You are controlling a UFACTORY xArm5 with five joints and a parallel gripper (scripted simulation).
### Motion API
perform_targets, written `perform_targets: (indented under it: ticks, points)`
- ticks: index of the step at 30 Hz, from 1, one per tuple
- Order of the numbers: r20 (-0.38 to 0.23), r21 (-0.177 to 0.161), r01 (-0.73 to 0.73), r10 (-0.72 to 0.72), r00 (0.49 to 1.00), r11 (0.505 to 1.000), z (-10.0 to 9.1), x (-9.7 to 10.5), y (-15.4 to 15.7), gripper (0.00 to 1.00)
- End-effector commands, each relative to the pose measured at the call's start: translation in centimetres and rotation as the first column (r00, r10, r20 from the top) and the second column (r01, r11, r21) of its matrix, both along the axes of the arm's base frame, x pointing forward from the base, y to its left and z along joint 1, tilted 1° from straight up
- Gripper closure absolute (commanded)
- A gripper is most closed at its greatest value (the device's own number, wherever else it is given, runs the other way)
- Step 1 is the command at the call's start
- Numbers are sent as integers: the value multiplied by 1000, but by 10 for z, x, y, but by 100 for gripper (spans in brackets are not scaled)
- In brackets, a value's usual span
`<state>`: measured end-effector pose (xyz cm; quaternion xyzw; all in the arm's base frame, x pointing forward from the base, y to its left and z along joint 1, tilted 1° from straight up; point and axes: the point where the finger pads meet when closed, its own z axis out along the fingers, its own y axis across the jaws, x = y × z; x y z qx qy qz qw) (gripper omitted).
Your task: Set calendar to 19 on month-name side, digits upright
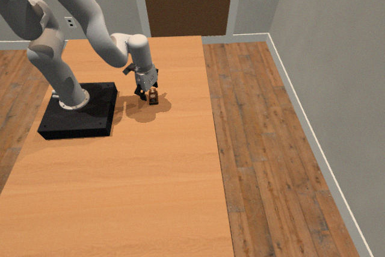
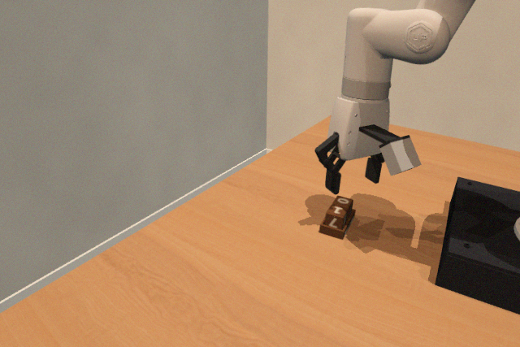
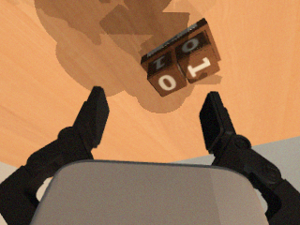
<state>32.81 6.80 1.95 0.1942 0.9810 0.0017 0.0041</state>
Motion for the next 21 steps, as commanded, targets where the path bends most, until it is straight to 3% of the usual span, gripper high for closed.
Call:
perform_targets:
  ticks: [1,4,21]
  points:
    - [3,2,101,-101,995,995,0,3,5,0]
    - [2,2,106,-106,994,994,-1,8,22,0]
    - [0,4,255,-255,967,967,-3,16,48,0]
